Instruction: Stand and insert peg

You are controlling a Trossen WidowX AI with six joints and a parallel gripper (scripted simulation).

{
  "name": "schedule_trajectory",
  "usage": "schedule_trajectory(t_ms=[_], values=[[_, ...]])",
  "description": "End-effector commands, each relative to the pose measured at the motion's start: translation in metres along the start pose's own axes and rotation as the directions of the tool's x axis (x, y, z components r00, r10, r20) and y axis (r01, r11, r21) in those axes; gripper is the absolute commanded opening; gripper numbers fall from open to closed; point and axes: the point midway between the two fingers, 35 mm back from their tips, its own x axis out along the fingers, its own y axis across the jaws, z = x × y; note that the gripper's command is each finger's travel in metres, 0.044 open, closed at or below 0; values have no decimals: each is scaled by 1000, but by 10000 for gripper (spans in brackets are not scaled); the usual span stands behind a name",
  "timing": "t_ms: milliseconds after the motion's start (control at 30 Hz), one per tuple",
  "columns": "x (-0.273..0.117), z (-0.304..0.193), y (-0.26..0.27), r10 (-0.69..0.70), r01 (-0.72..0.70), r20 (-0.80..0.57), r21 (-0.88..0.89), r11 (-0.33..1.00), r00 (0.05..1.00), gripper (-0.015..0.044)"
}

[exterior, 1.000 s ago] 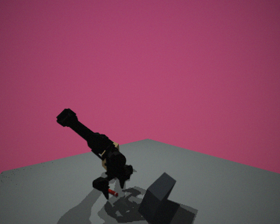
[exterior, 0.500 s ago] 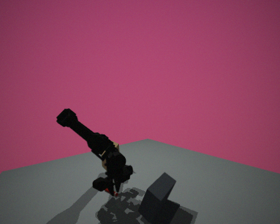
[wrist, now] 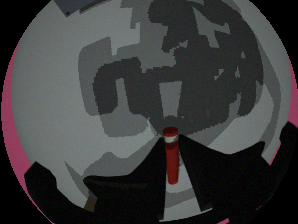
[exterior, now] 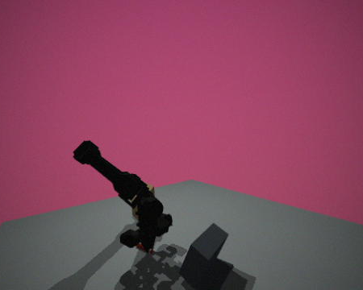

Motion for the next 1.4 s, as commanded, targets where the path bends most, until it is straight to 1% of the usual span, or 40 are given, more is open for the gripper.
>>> schedule_trajectory(t_ms=[0,167,767,1367], values=[[0,0,0,-3,3,-1,-5,1000,1000,49],[-1,-1,0,-1,1,13,-2,1000,1000,49],[-11,-7,0,1,0,172,-1,1000,985,49],[-20,-15,0,1,0,323,-3,1000,947,49]])
